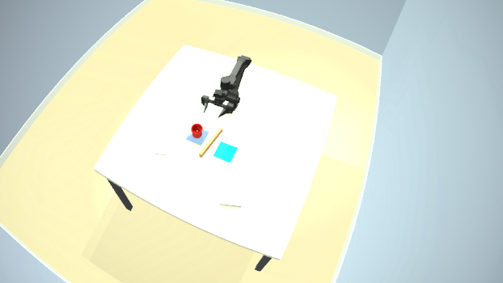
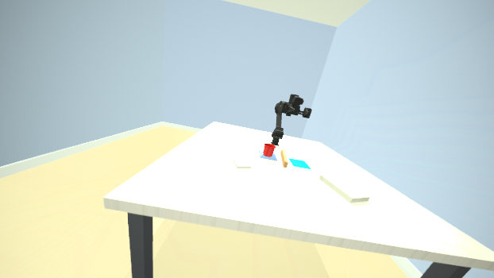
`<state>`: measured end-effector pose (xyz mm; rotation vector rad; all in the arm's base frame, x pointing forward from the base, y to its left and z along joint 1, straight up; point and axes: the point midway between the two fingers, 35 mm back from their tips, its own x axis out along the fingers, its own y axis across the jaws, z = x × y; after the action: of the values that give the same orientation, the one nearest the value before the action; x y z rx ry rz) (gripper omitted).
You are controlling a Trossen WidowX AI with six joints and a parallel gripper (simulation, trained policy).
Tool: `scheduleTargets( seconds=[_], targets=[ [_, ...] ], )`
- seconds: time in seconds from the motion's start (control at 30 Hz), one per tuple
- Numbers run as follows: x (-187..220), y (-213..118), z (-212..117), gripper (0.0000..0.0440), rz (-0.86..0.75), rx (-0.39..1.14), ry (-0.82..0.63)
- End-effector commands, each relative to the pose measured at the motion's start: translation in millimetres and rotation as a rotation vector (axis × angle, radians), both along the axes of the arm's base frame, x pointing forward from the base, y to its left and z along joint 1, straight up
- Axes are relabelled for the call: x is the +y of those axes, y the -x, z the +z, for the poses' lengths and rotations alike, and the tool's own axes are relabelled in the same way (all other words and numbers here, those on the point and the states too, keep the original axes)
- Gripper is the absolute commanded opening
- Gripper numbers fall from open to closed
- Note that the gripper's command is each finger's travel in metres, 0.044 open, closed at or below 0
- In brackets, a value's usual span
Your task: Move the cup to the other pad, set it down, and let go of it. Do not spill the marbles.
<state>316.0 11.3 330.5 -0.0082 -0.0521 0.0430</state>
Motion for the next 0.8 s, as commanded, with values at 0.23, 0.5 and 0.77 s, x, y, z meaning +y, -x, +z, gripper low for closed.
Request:
scheduleTargets(
  seconds=[0.23, 0.5, 0.77],
  targets=[
    [-2, -3, -12, 0.0190, -0.023, 0.089, -0.021],
    [4, -8, -24, 0.0103, -0.016, 0.207, -0.054],
    [11, -14, -35, 0.0107, -0.008, 0.336, -0.095]
  ],
)
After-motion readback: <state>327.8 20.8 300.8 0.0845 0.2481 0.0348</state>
